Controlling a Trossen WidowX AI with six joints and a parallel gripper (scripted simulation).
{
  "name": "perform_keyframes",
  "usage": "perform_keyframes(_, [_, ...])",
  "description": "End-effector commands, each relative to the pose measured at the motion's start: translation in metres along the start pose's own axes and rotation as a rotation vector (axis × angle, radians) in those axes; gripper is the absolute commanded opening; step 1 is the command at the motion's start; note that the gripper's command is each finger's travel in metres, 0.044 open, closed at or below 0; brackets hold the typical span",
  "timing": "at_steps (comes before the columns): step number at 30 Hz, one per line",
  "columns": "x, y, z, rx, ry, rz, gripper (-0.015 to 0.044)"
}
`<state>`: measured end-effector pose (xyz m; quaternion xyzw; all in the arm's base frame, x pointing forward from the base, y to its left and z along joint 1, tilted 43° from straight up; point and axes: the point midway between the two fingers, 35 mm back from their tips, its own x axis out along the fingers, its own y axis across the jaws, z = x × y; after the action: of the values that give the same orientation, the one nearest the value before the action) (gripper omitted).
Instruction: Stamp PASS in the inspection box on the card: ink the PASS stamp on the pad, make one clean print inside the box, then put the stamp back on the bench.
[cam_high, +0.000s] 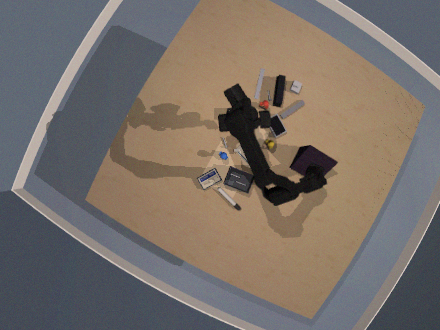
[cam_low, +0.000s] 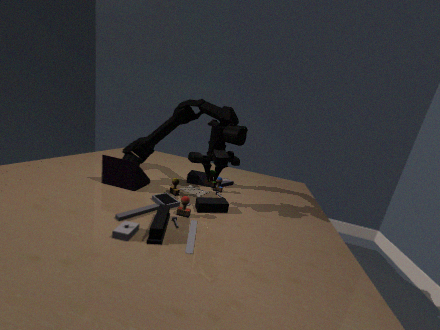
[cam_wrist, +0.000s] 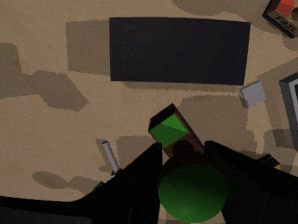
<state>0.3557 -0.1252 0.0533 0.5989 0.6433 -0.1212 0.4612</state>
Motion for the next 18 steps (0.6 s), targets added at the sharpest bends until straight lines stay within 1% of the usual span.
perform_keyframes(1, [0.006, 0.0, 0.002, -0.003, -0.003, -0.004, 0.0])
perform_keyframes(18, [0.034, 0.001, 0.003, -0.003, -0.003, -0.003, 0.0])
